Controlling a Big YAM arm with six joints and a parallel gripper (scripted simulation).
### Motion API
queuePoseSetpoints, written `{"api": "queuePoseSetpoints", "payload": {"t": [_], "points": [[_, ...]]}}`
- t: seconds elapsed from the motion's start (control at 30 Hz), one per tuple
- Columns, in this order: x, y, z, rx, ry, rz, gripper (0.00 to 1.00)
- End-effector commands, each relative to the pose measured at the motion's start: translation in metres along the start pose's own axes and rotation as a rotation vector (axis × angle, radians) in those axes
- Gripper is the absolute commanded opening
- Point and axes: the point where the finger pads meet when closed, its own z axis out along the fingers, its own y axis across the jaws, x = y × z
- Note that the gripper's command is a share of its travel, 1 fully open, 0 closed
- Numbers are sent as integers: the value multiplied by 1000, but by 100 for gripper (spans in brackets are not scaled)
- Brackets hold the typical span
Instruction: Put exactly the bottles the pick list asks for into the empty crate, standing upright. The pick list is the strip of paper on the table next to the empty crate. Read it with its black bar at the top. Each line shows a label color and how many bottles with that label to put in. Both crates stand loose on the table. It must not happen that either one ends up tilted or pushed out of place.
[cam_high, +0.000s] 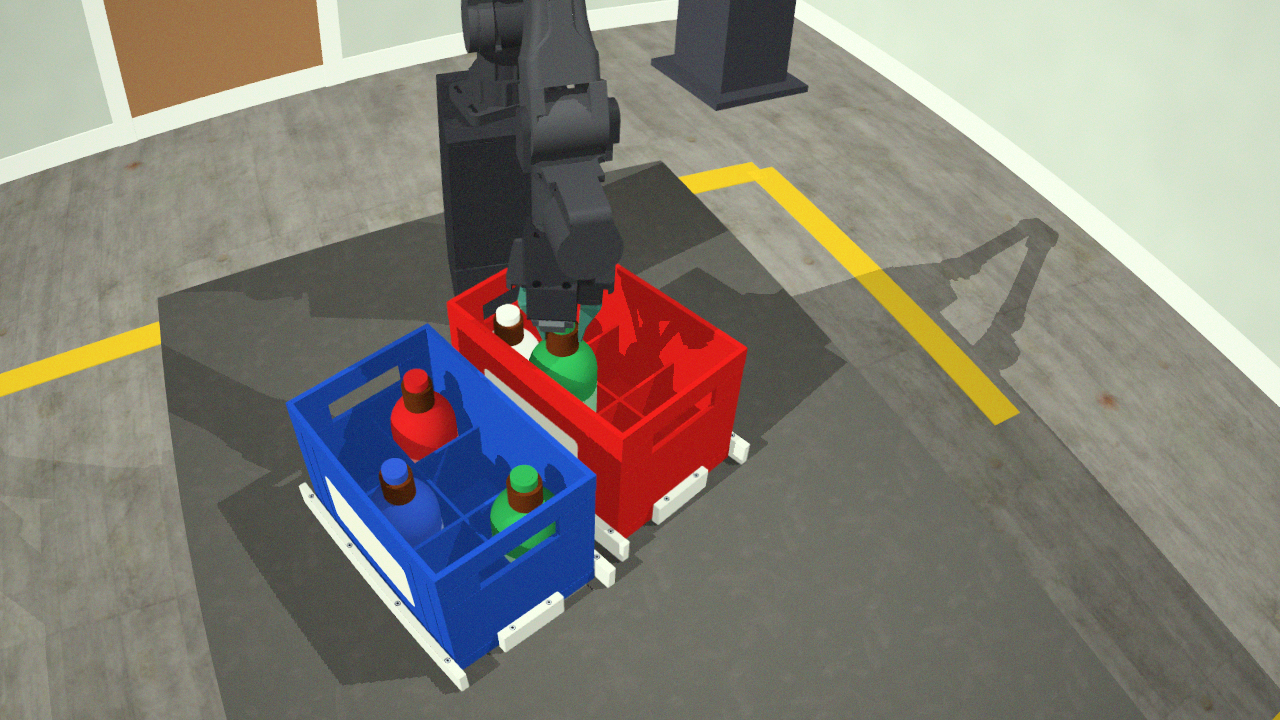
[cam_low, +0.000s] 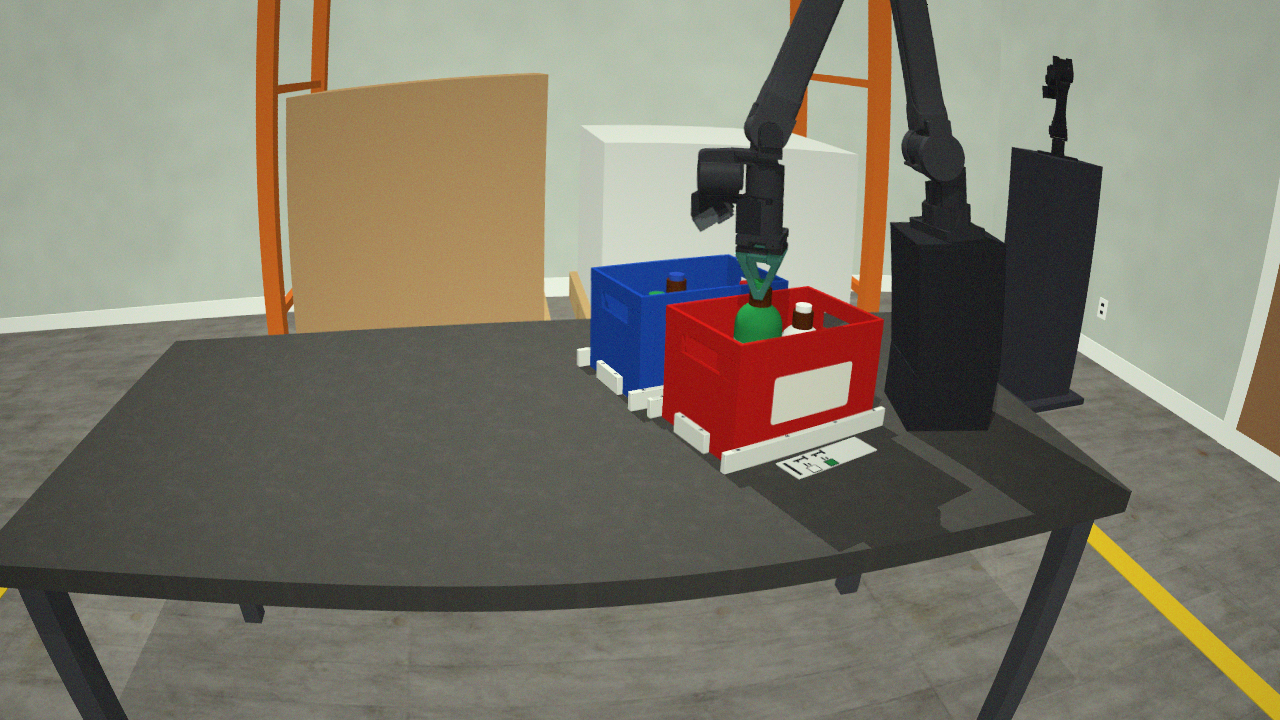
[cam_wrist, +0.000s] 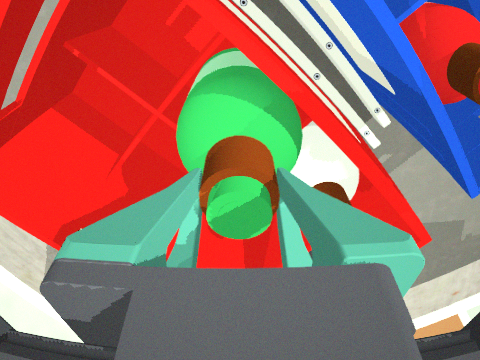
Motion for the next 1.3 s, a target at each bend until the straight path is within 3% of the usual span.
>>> {"api": "queuePoseSetpoints", "payload": {"t": [0.0, 0.13, 0.3, 0.4, 1.27], "points": [[-6, 3, 4, -4, -12, 7, 0], [-10, 4, -1, -13, -38, 7, 0], [-13, 5, 10, -9, -25, 7, 0], [-23, 9, 3, -20, -58, 7, 0], [-17, 11, 13, -13, -35, -2, 0]]}}
